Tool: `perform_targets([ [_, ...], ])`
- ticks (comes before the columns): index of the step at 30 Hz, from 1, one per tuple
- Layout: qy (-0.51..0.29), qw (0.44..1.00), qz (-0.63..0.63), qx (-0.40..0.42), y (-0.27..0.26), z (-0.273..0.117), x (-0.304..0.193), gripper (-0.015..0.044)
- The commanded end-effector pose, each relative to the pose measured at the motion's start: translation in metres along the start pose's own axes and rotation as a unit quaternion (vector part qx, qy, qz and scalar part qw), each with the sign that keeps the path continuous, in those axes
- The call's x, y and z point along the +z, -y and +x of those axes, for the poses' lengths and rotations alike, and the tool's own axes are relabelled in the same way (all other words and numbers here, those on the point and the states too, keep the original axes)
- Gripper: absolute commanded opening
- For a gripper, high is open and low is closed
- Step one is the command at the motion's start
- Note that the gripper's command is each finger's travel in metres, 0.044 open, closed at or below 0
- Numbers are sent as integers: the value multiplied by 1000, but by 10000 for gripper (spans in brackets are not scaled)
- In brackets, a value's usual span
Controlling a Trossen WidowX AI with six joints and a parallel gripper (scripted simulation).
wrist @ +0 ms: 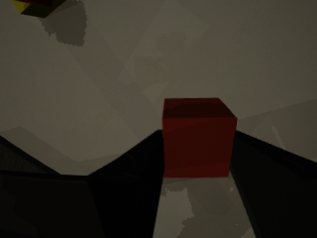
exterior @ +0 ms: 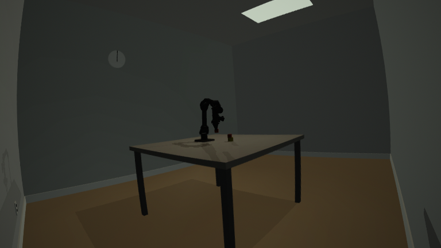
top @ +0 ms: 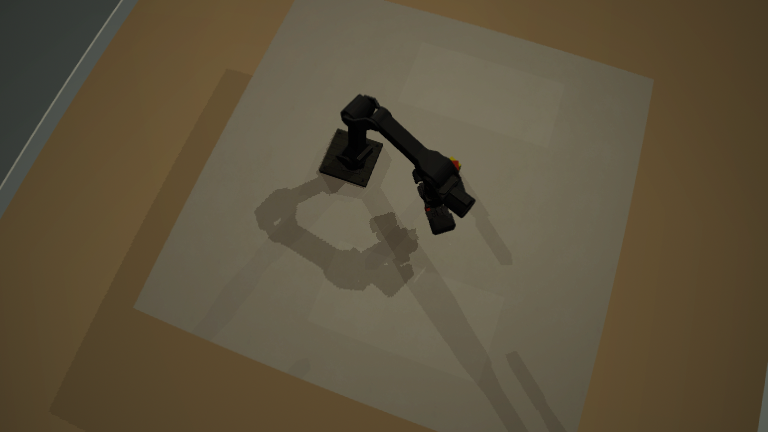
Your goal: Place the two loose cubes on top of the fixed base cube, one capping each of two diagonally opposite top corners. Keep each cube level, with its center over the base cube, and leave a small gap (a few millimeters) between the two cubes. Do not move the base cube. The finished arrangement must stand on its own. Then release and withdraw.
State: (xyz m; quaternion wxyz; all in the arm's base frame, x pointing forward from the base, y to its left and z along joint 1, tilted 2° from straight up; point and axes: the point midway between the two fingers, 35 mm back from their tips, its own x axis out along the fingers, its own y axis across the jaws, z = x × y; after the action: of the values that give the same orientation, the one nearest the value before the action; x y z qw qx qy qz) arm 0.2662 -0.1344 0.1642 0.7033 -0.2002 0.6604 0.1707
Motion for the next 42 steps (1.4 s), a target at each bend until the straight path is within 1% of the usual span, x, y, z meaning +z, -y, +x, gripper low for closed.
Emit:
perform_targets([
  [1,-1,999,48,1,-7,0,9,105],
  [11,0,985,173,2,-24,1,31,105],
  [21,0,955,295,4,-43,1,52,105],
  [31,0,911,412,5,-64,2,70,105],
  [42,0,846,534,7,-89,2,89,105],
])
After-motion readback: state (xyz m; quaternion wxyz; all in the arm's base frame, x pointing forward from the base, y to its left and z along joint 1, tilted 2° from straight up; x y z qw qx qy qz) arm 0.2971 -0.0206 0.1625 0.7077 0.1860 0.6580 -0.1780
